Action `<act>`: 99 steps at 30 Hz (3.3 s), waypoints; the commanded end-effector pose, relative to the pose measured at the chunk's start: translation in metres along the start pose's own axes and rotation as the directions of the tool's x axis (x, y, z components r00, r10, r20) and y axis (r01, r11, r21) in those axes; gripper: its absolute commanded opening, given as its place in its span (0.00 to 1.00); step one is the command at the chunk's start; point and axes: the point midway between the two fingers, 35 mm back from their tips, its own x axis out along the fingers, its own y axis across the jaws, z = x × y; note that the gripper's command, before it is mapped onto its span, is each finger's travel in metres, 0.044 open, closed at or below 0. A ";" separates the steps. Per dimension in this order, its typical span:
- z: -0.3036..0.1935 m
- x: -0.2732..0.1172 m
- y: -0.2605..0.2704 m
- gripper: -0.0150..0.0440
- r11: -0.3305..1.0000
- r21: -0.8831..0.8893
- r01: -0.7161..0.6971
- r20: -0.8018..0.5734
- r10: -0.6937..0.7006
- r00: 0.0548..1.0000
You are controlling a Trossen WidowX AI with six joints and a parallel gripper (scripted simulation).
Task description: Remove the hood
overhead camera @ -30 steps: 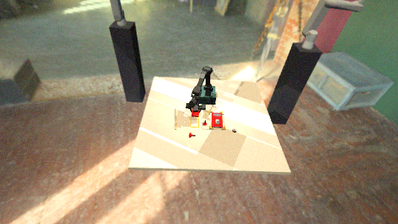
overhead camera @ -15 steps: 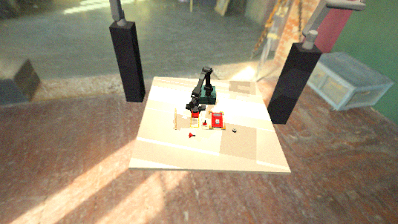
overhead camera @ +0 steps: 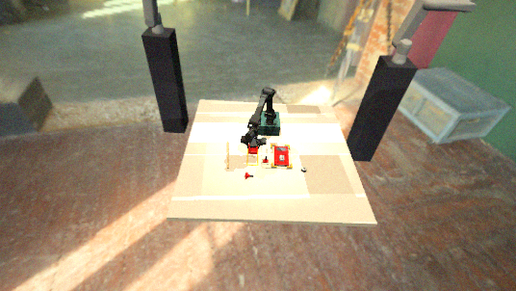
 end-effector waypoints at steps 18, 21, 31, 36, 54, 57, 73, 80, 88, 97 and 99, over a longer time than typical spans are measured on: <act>0.000 0.016 0.000 0.25 1.000 -0.003 0.001 -0.003 -0.001 1.000; 0.000 0.018 0.000 0.25 1.000 -0.003 0.001 -0.003 -0.001 1.000; -0.001 0.025 0.000 0.25 1.000 -0.003 0.001 -0.004 -0.001 1.000; -0.001 0.029 0.000 0.25 1.000 -0.003 0.000 -0.004 0.000 1.000; -0.002 0.041 0.000 0.25 1.000 -0.003 0.000 -0.004 0.000 1.000; -0.002 0.043 0.000 0.25 1.000 -0.003 0.000 -0.004 0.000 1.000; -0.003 0.053 0.001 0.25 1.000 -0.003 0.000 -0.004 0.000 1.000; -0.003 0.056 0.001 0.25 1.000 -0.003 0.000 -0.004 0.000 1.000; -0.003 0.060 0.001 0.25 1.000 -0.003 0.000 -0.004 0.000 1.000; -0.003 0.064 0.001 0.25 1.000 -0.003 0.000 -0.004 0.000 1.000; -0.003 0.065 0.001 0.25 1.000 -0.003 0.000 -0.004 0.000 1.000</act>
